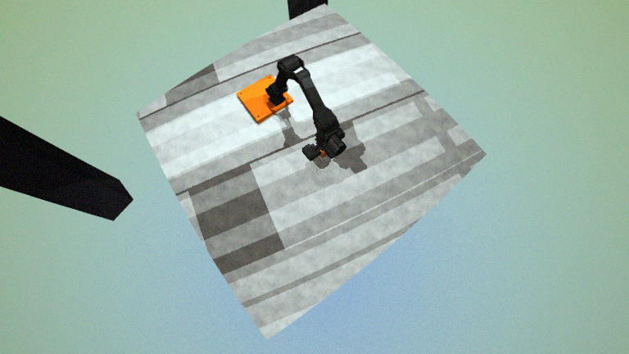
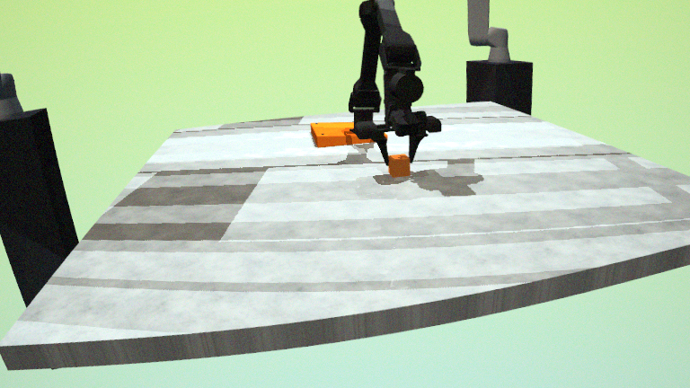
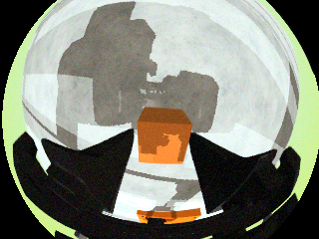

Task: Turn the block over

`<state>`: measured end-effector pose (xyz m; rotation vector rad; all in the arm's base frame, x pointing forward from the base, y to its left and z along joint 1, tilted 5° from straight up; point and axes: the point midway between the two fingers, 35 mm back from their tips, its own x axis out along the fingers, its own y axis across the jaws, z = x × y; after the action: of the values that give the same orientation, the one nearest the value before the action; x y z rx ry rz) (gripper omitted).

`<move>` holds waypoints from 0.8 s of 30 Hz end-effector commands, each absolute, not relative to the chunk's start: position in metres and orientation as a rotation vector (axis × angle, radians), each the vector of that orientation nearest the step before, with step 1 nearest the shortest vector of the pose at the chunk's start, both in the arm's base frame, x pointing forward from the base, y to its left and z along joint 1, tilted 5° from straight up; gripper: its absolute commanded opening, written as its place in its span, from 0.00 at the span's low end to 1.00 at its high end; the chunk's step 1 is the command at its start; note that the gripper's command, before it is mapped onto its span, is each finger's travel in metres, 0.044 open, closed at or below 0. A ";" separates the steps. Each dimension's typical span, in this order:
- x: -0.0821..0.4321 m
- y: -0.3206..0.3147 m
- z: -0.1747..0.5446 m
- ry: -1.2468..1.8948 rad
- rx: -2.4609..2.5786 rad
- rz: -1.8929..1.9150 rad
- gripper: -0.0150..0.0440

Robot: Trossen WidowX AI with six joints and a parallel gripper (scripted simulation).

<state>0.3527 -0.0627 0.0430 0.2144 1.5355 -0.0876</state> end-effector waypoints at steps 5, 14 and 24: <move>0.353 -0.063 0.042 1.534 0.216 -0.093 0.50; 0.353 -0.063 0.042 1.534 0.216 -0.093 0.40; 0.352 -0.065 0.071 1.534 0.216 -0.093 0.25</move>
<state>0.3480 -0.0629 0.0502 0.2212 1.5635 -0.0893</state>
